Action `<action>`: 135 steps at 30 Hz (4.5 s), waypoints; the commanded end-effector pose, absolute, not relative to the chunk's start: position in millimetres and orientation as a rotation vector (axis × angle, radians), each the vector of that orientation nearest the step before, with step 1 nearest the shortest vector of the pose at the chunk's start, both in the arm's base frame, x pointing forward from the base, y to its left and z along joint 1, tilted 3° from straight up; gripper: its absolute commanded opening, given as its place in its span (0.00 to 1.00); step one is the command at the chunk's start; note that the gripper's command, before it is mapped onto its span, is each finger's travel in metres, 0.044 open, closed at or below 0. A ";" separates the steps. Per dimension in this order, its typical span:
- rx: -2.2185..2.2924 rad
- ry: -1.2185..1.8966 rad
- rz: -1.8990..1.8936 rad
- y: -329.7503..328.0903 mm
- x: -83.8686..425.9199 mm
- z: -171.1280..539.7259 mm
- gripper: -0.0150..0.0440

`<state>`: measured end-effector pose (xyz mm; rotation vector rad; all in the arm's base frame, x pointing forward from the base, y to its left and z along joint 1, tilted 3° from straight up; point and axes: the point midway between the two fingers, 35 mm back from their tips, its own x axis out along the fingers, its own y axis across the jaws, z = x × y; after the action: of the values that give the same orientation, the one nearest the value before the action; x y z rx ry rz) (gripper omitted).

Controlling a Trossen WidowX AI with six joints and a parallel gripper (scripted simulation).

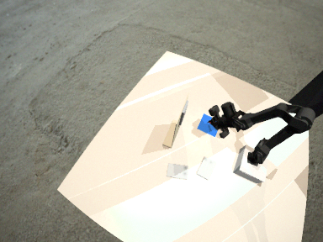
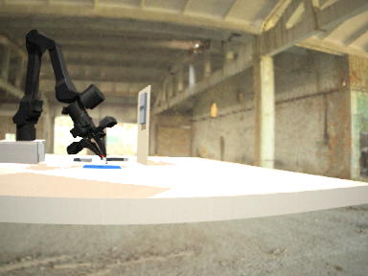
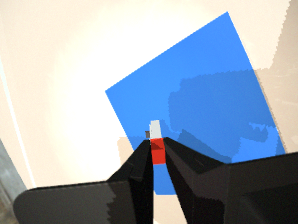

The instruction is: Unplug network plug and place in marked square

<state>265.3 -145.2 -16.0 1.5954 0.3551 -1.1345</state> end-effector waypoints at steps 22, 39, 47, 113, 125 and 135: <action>1.594 0.365 -1.137 -146.6 263.8 -27.8 0.25; 1.598 0.356 -1.139 -146.7 263.9 -25.7 0.52; 1.598 0.358 -1.138 -145.0 261.9 -21.4 0.52; 1.595 0.364 -1.137 -135.6 255.1 41.9 0.52; 1.595 0.365 -1.137 -133.7 253.4 58.7 0.52; 1.594 0.365 -1.137 -131.5 250.7 72.8 0.52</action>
<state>250.6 -131.4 64.6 1.5892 0.3805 -1.1415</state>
